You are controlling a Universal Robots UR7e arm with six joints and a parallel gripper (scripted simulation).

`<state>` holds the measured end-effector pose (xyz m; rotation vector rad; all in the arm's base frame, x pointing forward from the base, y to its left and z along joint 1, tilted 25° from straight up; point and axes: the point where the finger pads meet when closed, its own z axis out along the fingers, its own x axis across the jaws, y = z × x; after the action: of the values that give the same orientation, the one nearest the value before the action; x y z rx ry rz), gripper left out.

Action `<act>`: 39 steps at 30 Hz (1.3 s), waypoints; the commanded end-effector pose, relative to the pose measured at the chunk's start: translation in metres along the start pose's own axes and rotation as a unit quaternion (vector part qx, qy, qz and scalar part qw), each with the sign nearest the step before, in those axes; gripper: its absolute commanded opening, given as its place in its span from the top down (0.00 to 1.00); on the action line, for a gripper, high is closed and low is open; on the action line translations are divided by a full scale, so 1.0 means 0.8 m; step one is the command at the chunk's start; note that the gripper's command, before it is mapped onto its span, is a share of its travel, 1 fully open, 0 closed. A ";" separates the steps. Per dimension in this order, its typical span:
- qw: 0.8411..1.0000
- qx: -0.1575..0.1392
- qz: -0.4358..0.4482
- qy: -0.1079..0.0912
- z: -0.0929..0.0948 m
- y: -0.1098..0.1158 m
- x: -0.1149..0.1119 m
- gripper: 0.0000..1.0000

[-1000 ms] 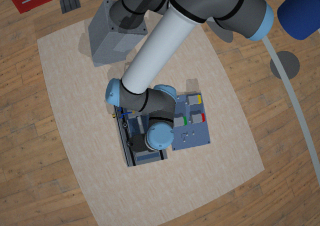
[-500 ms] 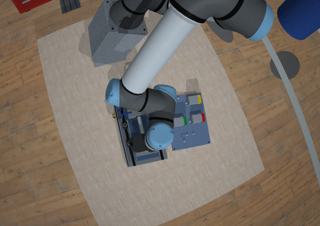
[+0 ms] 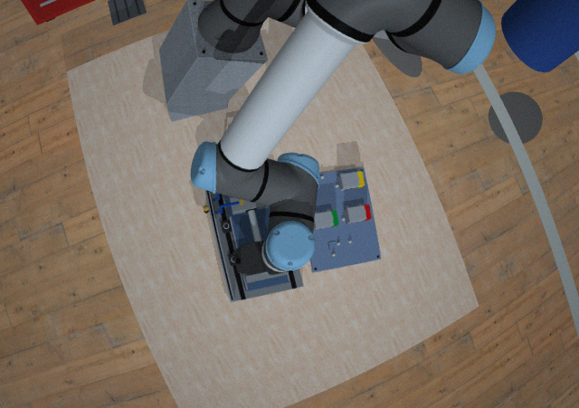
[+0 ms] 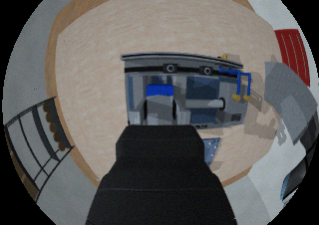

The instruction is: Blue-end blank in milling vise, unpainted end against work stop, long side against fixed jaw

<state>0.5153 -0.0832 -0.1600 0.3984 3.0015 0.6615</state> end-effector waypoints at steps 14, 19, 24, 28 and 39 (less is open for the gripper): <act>1.000 0.000 -0.001 -0.002 -0.001 0.003 -0.003 1.00; 1.000 0.000 0.000 -0.001 0.000 0.003 -0.002 1.00; 1.000 0.000 -0.001 -0.002 -0.001 0.006 -0.005 1.00; 1.000 0.000 -0.001 -0.002 -0.001 0.006 -0.005 1.00; 1.000 0.000 -0.001 -0.002 -0.002 0.008 -0.007 1.00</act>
<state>0.5165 -0.0792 -0.1596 0.4002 3.0037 0.6641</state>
